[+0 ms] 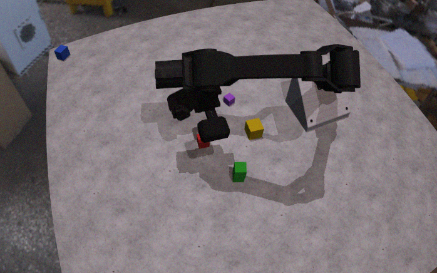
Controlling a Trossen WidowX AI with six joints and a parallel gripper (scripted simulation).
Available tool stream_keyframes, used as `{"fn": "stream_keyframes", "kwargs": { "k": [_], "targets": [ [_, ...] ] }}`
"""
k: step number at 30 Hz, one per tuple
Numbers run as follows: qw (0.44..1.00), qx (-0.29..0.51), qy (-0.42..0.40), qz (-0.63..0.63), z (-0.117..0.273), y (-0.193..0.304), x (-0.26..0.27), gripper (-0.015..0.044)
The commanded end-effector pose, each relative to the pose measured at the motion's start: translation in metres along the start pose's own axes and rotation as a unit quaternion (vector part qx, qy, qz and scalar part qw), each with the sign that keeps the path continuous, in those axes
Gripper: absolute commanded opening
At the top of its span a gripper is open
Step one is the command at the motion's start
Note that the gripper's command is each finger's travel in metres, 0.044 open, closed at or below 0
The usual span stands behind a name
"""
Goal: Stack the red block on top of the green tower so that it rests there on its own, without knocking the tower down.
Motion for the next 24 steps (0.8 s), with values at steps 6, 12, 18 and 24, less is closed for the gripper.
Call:
{"fn": "stream_keyframes", "kwargs": {
  "k": [6, 12, 18, 24],
  "targets": [
    [1.0, 0.005, -0.006, -0.02, -0.009, -0.004, -0.006, 0.044],
    [1.0, 0.005, -0.007, -0.02, -0.042, -0.003, -0.006, 0.044],
    [1.0, 0.005, -0.007, -0.02, -0.044, -0.003, -0.006, 0.044],
    [1.0, 0.005, -0.007, -0.02, -0.054, -0.003, -0.006, 0.044]
  ]
}}
Point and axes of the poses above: the point midway between the two fingers, 35 mm back from their tips, its own z axis back along the fingers, its own x axis across the jaws, y = z × x, the point moved 8 cm from there along z, back along the fingers, and after that the axes turned 8 degrees about -z, right-handed, at the moved point
